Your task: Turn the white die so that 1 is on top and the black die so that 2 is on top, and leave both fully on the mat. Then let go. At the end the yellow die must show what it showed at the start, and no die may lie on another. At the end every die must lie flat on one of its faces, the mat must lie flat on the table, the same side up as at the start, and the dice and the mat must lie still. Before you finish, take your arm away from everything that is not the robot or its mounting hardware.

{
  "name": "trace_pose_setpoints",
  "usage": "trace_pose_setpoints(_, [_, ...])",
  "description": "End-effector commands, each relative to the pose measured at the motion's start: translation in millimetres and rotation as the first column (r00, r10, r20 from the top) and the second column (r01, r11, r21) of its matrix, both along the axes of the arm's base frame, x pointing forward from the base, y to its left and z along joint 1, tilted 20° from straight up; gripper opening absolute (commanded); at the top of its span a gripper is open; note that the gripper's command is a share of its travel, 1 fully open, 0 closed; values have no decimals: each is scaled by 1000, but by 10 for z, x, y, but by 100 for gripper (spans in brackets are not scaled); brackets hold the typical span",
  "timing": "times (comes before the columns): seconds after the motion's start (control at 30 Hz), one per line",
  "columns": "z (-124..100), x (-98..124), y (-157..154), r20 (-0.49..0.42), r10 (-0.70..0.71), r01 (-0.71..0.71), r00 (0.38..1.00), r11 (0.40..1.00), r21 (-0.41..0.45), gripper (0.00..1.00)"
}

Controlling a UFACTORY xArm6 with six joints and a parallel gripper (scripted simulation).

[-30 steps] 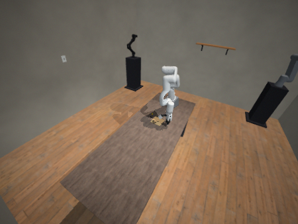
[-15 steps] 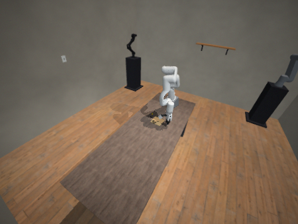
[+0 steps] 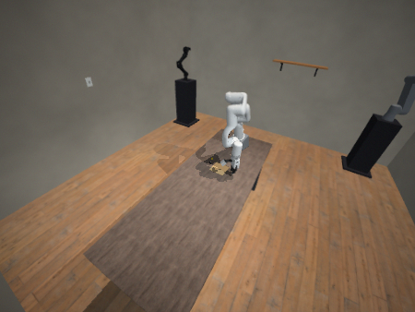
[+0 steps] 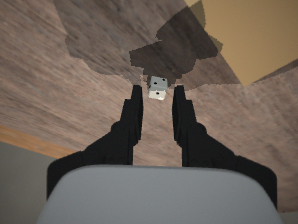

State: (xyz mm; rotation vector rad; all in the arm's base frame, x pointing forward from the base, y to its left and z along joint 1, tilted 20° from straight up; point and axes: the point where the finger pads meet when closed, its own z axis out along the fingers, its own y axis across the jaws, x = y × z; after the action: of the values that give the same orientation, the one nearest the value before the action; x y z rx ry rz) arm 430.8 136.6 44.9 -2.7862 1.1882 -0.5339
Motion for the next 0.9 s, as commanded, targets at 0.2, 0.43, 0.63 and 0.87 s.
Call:
trace_pose_setpoints(0.2, [-19,21,3,3,0,0,1000,1000,1,31])
trace_pose_setpoints(0.43, [-95,48,-3,3,0,0,1000,1000,1,31])
trace_pose_setpoints(0.63, [-137,64,-6,3,0,0,1000,1000,1,31])
trace_pose_setpoints(0.87, [-174,77,-9,3,0,0,1000,1000,1,31])
